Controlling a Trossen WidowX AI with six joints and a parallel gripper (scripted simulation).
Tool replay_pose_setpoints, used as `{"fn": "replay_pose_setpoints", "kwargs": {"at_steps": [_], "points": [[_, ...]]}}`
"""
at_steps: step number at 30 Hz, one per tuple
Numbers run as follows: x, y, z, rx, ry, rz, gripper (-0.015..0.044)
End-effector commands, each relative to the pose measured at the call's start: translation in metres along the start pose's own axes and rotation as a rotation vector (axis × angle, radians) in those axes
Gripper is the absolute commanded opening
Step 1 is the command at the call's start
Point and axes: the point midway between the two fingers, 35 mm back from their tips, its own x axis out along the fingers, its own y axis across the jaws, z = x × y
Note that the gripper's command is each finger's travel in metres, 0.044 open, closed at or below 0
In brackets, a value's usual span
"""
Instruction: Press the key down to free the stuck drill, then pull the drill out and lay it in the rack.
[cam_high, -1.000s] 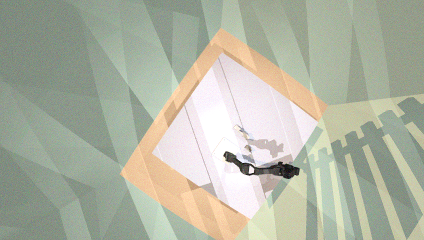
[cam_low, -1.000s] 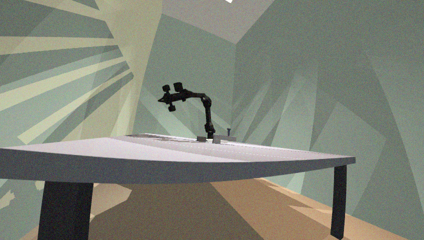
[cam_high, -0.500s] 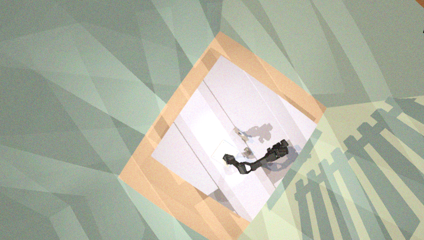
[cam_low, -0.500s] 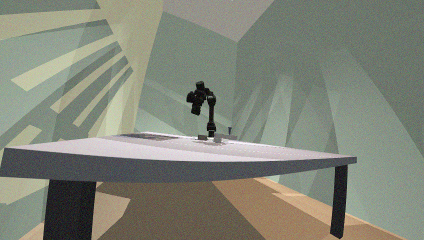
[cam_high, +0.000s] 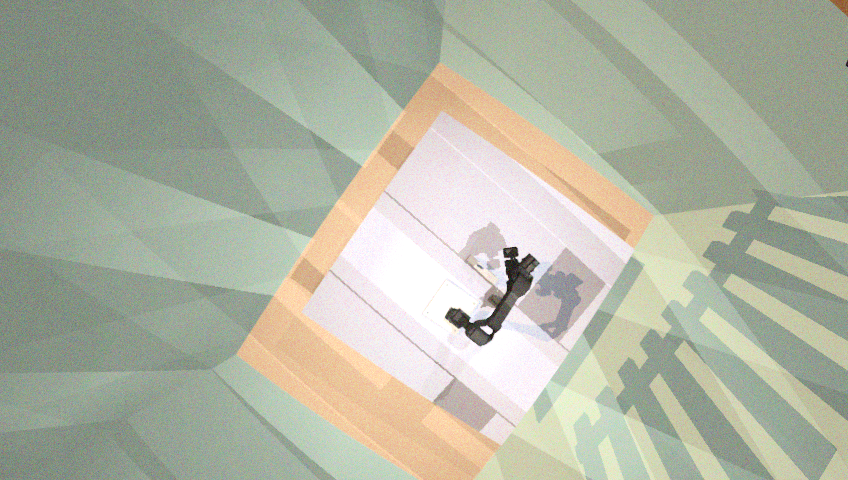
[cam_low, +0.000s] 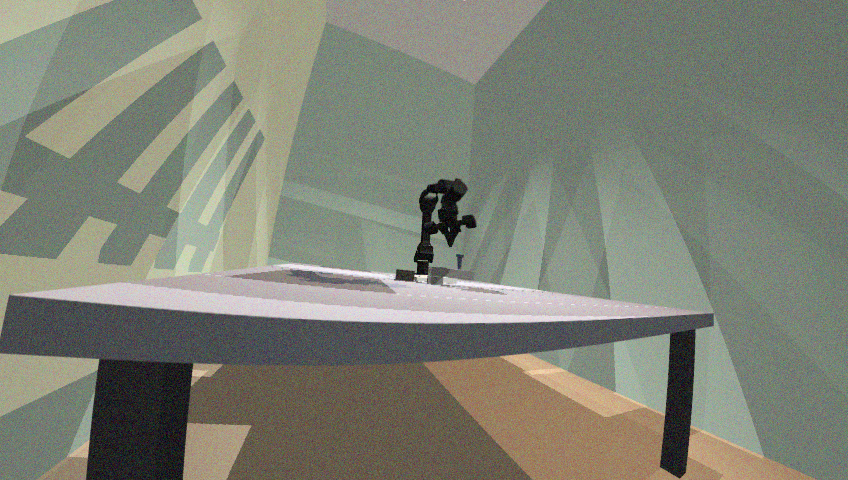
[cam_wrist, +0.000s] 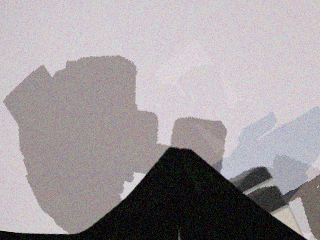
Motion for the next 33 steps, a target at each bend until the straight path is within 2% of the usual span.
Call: {"fn": "replay_pose_setpoints", "kwargs": {"at_steps": [1, 4, 6, 33], "points": [[-0.01, 0.012, -0.072, -0.375, 0.158, -0.061, 0.0], [-0.02, 0.012, -0.115, -0.619, 0.255, -0.094, 0.0], [-0.023, 0.01, -0.125, -0.678, 0.278, -0.103, 0.0], [-0.009, 0.008, -0.129, -0.679, 0.279, -0.103, 0.0]]}}
